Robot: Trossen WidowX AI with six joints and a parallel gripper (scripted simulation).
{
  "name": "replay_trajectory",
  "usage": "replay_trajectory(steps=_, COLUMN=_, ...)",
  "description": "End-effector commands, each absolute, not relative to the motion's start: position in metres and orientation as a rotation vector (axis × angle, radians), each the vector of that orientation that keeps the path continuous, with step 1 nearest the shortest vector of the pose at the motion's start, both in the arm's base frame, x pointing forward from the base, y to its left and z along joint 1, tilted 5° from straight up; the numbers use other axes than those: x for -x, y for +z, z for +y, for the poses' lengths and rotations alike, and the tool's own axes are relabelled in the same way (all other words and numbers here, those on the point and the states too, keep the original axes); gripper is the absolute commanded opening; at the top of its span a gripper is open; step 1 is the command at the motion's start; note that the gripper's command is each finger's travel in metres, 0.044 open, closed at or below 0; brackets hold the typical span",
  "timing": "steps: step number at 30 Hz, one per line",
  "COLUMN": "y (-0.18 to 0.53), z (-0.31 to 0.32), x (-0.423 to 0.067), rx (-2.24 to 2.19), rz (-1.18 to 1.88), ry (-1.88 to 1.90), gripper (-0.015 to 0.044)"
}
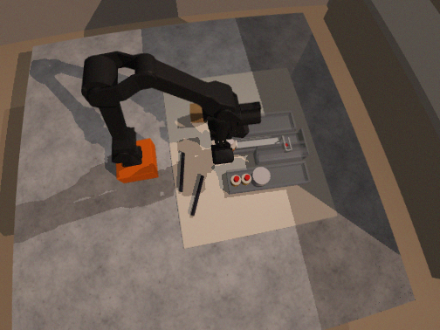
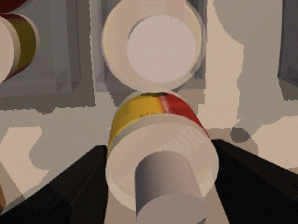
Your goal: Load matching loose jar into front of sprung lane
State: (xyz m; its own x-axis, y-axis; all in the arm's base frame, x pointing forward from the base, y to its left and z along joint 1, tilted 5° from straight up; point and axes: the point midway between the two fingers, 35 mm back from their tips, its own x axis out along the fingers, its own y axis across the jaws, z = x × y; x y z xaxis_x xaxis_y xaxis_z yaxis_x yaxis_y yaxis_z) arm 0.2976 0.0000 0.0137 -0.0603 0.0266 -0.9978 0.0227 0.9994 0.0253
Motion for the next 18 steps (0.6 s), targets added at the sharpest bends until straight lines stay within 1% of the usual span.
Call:
replay_trajectory(steps=1, y=0.0146, z=0.0005, x=-0.3015, rx=-0.045, rz=1.626, ry=0.001, gripper=0.0)
replay_trajectory(steps=18, y=0.0143, z=0.0004, x=-0.3073, rx=-0.045, rz=1.626, ry=0.001, gripper=0.0)
